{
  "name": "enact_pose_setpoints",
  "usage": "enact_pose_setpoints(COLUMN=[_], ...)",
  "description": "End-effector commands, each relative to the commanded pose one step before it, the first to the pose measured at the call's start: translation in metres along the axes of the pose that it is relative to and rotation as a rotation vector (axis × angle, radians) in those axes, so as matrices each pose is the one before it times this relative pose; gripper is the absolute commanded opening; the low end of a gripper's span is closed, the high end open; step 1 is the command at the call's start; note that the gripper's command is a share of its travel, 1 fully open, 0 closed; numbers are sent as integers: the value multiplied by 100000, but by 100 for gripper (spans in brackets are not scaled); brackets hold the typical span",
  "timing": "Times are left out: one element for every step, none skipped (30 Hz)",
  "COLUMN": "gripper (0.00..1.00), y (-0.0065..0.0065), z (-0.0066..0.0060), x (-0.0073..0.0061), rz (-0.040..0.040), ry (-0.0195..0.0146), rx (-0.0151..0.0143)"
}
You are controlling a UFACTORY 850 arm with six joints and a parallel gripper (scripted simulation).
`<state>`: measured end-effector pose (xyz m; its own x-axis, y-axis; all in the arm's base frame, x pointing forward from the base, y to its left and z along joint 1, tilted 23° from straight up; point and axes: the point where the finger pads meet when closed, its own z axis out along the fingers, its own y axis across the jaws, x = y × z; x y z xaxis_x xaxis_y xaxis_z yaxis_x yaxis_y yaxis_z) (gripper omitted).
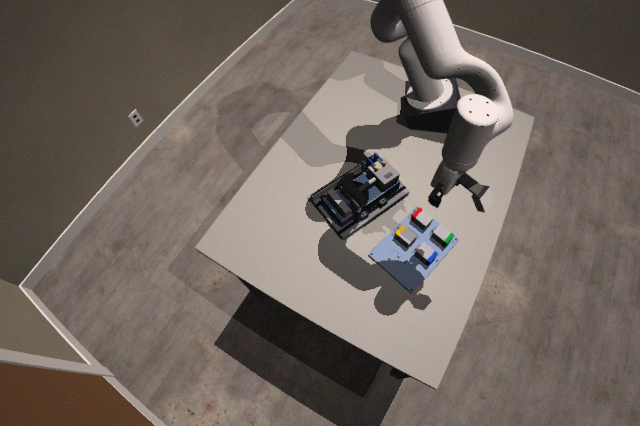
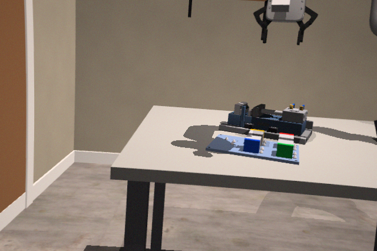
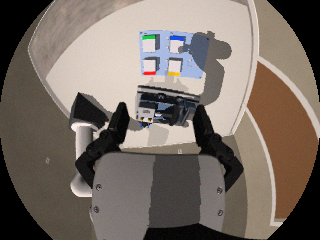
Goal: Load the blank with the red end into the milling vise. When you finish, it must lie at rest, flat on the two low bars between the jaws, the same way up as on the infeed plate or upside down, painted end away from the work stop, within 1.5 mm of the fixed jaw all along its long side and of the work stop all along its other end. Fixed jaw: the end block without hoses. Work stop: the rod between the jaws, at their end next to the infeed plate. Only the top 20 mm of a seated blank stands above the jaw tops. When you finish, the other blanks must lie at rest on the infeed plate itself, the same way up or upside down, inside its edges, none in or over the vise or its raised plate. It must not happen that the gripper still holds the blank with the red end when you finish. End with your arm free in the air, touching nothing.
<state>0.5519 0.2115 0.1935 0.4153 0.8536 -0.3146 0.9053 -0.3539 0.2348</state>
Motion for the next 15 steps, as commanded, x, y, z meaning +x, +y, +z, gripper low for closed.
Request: enact_pose_setpoints(gripper=[100, 100, 100, 100, 100, 100, 100, 100, 100, 100, 100, 100, 100, 100, 100], y=[10, -10, 0, 0, 0, 0, 0, 0, 0, 6, 3, 3, 3, 3, 3], z=[-1434, -280, 0, 0, 0, 0, 0, 0, 0, 167, 85, 85, 85, 85, 85], x=[315, 56, 0, 0, 0, 0, 0, 0, 0, -32, -17, -17, -17, -17, -17], rz=[55, 0, 0, 0, 0, 0, 0, 0, 0, 0, 0, 0, 0, 0, 0], ry=[154, -7, 0, 0, 0, 0, 0, 0, 0, 20, -2, -2, -2, -2, -2], rx=[-109, 4, 0, 0, 0, 0, 0, 0, 0, -10, 1, 1, 1, 1, 1])
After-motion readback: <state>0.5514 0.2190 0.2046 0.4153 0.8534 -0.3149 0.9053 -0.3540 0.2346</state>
